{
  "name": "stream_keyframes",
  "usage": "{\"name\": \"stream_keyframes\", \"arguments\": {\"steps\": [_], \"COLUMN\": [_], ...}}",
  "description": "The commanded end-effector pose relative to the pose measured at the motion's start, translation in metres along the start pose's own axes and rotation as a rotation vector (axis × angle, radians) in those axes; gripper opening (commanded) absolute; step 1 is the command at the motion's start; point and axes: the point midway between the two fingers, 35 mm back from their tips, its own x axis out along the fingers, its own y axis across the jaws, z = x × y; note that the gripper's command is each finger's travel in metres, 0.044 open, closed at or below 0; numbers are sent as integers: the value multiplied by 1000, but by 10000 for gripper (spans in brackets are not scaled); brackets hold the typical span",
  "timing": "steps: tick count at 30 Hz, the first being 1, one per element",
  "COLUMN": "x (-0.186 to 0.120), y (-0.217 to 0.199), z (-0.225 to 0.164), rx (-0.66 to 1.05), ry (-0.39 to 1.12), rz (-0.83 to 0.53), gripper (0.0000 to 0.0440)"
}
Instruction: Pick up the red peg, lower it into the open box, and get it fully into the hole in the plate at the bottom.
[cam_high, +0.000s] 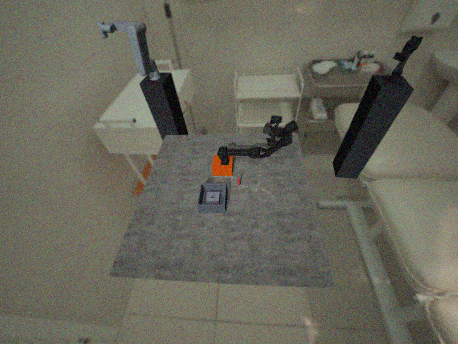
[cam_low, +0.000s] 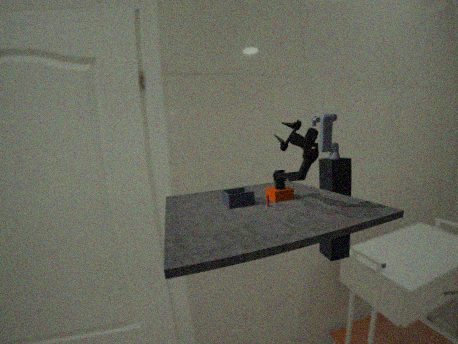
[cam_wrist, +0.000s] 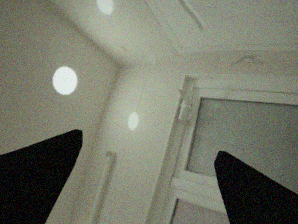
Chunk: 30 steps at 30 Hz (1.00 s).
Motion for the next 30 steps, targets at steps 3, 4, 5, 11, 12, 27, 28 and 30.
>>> {"name": "stream_keyframes", "arguments": {"steps": [3,4,5,11,12,27,28,30], "x": [5,7,8,22,26,95,100,108], "y": [11,15,20,50,54,50,46,36], "z": [22,31,40,102,112,239,245,256], "rx": [52,78,105,250,270,415,416,415], "ry": [-43,-58,-71,-140,-151,-223,-224,-224], "rz": [-39,-57,-75,-211,-238,-685,-719,-788], "gripper": [432,437,439,440,440,440,440,440]}}
